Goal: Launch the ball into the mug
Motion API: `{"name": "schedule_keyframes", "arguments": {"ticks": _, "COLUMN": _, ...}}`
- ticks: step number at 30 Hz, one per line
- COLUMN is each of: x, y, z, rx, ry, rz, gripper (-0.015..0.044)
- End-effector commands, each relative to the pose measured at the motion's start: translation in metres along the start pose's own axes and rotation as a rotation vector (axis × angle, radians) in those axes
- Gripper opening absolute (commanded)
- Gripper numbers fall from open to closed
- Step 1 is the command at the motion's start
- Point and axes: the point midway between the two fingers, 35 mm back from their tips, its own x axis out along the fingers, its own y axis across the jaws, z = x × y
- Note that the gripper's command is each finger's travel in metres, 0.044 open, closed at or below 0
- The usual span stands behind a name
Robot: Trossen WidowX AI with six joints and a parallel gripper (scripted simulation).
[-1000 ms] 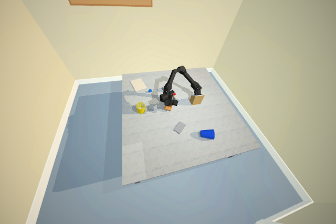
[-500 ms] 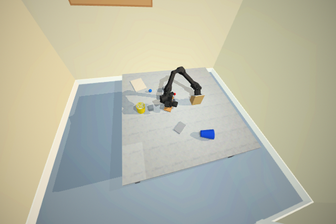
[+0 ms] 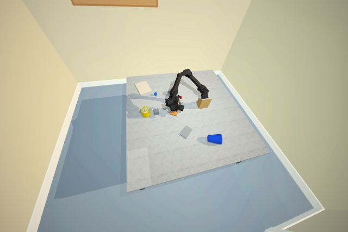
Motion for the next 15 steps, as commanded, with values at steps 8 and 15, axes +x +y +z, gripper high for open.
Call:
{"name": "schedule_keyframes", "arguments": {"ticks": 8, "x": -0.041, "y": -0.002, "z": 0.004, "rx": -0.001, "ry": -0.006, "rz": 0.003, "gripper": 0.044}}
{"name": "schedule_keyframes", "arguments": {"ticks": 15, "x": -0.101, "y": 0.001, "z": 0.001, "rx": -0.002, "ry": -0.004, "rz": 0.004, "gripper": 0.044}}
